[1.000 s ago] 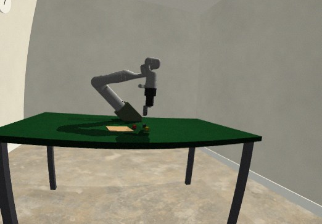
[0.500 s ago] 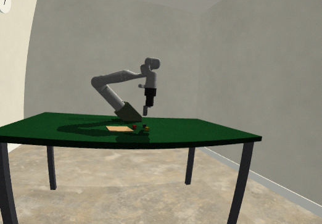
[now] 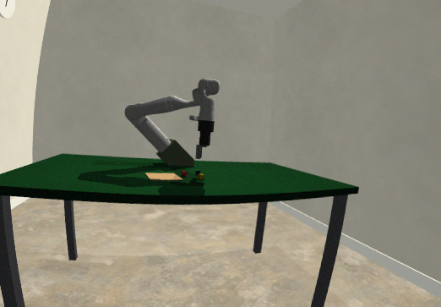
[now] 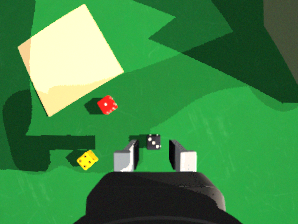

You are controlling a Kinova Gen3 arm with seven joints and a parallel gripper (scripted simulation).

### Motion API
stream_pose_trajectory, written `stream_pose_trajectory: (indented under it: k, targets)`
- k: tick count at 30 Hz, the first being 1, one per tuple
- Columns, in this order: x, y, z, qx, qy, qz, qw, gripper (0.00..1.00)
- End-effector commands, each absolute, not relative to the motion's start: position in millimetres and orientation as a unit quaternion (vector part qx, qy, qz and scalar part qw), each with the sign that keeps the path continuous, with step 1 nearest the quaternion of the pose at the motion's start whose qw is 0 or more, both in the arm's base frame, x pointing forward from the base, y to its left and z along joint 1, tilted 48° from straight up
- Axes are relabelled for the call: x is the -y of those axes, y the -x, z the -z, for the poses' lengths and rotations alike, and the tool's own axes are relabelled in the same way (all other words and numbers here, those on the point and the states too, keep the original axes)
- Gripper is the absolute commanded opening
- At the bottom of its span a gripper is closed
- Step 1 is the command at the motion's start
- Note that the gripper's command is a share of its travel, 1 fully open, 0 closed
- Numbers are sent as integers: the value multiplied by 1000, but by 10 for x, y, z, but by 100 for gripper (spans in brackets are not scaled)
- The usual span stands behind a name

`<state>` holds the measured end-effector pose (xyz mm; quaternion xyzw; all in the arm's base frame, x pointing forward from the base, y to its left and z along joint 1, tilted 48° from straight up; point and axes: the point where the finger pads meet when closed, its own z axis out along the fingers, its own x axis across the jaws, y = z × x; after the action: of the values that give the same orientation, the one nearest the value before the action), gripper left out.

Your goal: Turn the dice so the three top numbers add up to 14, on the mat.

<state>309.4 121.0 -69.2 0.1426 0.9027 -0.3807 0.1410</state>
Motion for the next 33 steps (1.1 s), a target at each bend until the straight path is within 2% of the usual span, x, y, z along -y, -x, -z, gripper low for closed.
stream_pose_trajectory:
  k: [1,33]
  targets:
    - [-1216,-3095,690,-903,-142,380,141,70]
    - [-958,-3149,935,-903,-142,380,141,70]
